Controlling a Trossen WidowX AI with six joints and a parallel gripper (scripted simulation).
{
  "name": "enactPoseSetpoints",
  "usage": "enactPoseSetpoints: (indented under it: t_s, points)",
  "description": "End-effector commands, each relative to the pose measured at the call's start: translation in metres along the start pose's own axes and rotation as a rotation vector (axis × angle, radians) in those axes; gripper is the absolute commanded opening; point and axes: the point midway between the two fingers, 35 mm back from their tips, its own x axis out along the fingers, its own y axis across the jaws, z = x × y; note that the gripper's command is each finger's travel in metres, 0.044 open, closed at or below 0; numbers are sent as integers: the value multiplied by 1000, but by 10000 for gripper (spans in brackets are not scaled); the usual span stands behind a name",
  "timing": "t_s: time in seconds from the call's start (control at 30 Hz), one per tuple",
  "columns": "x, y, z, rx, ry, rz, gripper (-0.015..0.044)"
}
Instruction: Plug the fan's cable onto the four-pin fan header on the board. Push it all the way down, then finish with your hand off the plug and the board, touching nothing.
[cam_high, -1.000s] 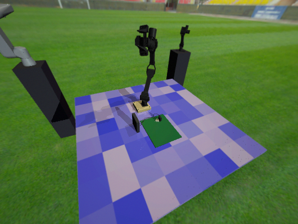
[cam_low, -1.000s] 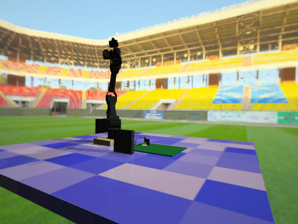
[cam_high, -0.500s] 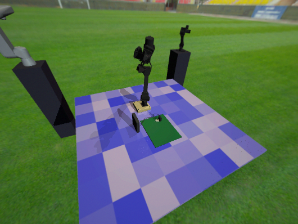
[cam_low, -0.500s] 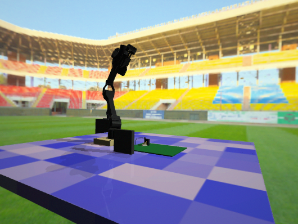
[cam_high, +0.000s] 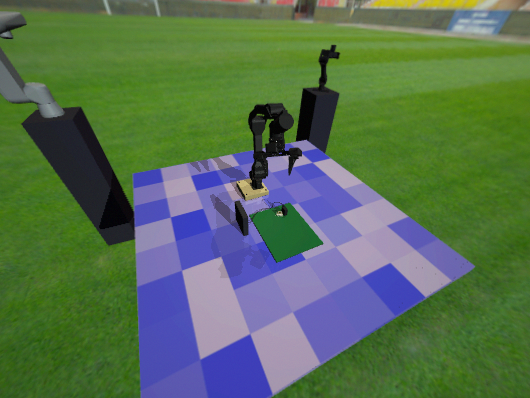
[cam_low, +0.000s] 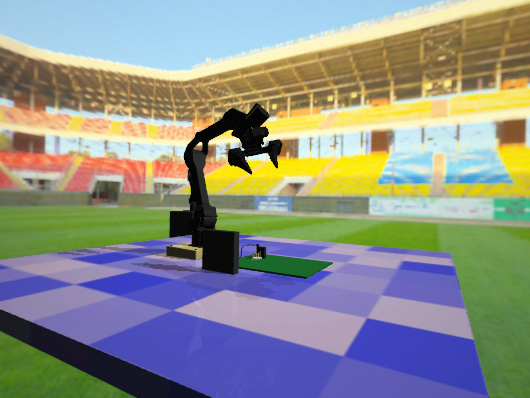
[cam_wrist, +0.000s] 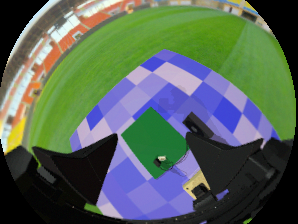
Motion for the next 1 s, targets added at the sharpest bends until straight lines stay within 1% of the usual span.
enactPoseSetpoints:
  t_s: [0.0,0.17,0.23,0.63,0.73,0.9,0.97]
  points:
    - [39,9,-61,-332,281,-28,440]
    - [64,8,-132,-699,601,-24,440]
    - [67,6,-148,-784,679,-17,440]
    - [69,5,-151,-795,689,-16,440]
    - [84,3,-159,-795,689,-16,440]
    - [132,-13,-194,-795,689,-16,440]
    - [144,-20,-205,-795,689,-16,440]
